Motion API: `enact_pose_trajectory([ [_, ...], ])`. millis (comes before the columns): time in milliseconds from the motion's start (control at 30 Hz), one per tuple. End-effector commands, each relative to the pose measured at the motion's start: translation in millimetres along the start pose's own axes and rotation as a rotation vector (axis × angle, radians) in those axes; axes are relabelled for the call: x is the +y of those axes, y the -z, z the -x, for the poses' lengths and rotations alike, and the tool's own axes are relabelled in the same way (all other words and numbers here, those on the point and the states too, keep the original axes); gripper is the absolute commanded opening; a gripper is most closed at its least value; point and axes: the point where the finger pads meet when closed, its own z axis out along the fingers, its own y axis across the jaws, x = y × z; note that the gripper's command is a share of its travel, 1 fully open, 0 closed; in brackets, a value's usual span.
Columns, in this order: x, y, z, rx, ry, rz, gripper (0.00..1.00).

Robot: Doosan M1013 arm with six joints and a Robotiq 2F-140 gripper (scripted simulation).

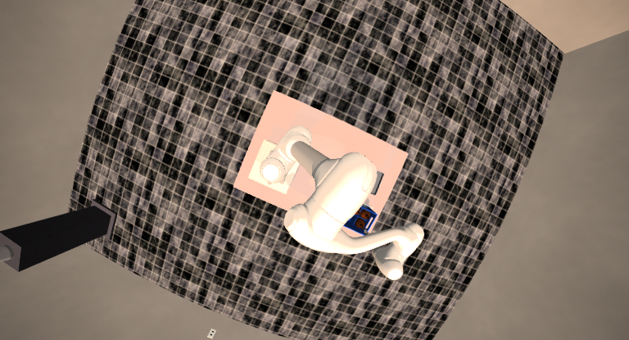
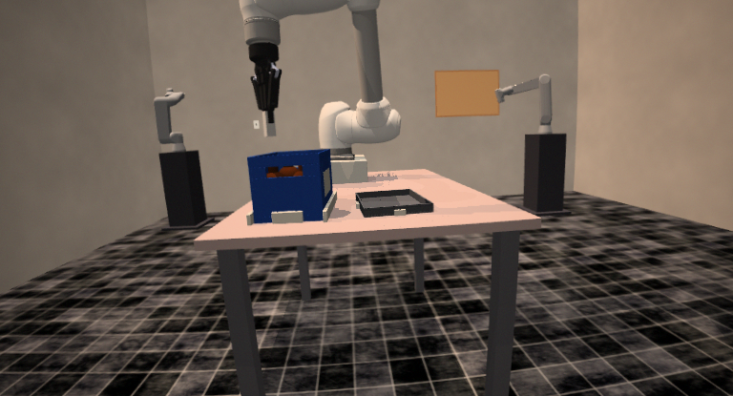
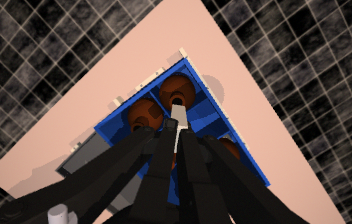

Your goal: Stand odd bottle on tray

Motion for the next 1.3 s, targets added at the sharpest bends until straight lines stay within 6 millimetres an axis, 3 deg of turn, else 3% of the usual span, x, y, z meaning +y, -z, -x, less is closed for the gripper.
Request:
enact_pose_trajectory([
  [0,0,0,0,0.000,0.000,0.000,0.00],
  [67,-5,0,4,0.000,0.000,0.000,0.00],
  [167,-36,0,34,0.000,0.000,0.000,0.00],
  [233,-36,0,34,0.000,0.000,0.000,0.00],
  [300,-54,0,53,0.000,0.000,0.000,0.00],
  [433,-58,0,58,0.000,0.000,0.000,0.00],
  [467,-58,0,58,0.000,0.000,0.000,0.38],
  [1267,-58,0,58,0.000,0.000,0.000,0.38],
])
